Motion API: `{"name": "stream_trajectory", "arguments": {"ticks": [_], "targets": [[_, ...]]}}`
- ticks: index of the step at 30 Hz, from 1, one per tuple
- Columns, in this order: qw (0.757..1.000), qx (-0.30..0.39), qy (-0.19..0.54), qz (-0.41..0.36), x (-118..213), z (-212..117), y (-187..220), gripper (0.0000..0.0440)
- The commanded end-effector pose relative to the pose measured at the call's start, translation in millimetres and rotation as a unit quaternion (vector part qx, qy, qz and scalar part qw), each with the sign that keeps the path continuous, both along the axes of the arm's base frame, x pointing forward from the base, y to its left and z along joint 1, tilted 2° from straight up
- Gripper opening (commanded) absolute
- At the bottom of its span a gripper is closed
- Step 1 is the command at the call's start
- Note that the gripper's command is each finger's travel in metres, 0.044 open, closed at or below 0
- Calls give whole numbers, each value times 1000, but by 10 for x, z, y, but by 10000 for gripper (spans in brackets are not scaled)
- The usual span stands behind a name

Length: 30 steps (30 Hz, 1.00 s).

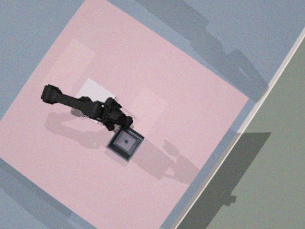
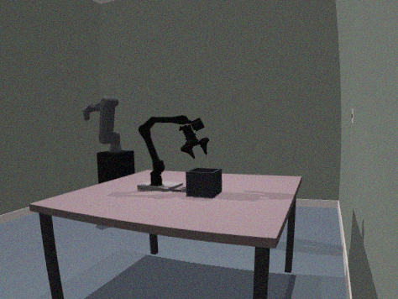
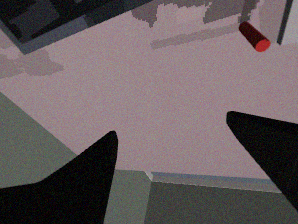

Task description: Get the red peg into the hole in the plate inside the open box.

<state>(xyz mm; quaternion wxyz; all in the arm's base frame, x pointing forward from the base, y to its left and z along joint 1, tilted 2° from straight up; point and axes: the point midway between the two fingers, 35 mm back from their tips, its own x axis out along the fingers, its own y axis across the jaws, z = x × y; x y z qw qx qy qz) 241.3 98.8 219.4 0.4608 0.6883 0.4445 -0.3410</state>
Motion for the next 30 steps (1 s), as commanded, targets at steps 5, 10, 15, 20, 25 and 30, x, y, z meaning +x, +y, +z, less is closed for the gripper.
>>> {"name": "stream_trajectory", "arguments": {"ticks": [5,10,15,20,25,30], "targets": [[995,-20,70,64,-261,-288,141,440],[988,-34,109,101,-421,-449,190,440],[980,-46,141,131,-560,-588,212,440],[972,-53,166,156,-676,-721,217,440],[966,-57,187,171,-756,-881,206,440],[961,-57,202,180,-811,-1033,199,440]]}}
